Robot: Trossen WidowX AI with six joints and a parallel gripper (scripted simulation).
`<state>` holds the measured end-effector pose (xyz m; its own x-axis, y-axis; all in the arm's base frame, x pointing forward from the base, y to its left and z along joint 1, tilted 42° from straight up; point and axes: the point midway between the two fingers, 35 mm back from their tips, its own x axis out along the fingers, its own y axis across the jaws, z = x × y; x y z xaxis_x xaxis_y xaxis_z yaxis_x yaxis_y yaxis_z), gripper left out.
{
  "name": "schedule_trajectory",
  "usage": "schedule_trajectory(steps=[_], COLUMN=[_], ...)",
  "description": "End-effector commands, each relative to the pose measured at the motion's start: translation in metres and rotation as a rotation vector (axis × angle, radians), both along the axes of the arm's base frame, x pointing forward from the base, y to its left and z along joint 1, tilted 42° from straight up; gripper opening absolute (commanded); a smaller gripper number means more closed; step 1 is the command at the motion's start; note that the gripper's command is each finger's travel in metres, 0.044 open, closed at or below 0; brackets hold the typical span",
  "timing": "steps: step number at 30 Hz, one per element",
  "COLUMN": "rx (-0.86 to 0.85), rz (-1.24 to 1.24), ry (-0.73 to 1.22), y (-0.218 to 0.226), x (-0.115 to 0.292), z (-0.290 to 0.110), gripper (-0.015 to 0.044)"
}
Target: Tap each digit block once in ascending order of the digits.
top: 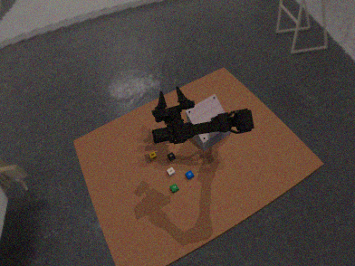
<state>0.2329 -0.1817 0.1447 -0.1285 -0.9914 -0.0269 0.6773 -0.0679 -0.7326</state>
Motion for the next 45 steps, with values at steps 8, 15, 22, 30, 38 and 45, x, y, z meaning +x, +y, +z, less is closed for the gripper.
schedule_trajectory(steps=[8, 15, 22, 30, 38, 45], rx=[0.746, 1.565, 2.156, 2.19, 2.19, 2.19], rz=[-0.007, 0.291, 0.901, 0.969, 0.969, 0.969], ry=[0.482, 0.717, 0.47, 0.416, 0.416, 0.416], y=[-0.006, 0.035, 0.075, 0.077, 0.077, 0.077], x=[0.018, 0.037, 0.082, 0.088, 0.088, 0.088], z=[-0.106, -0.188, -0.216, -0.216, -0.216, -0.216], gripper=[0.04, 0.04, 0.04, 0.04, 0.04, 0.04])
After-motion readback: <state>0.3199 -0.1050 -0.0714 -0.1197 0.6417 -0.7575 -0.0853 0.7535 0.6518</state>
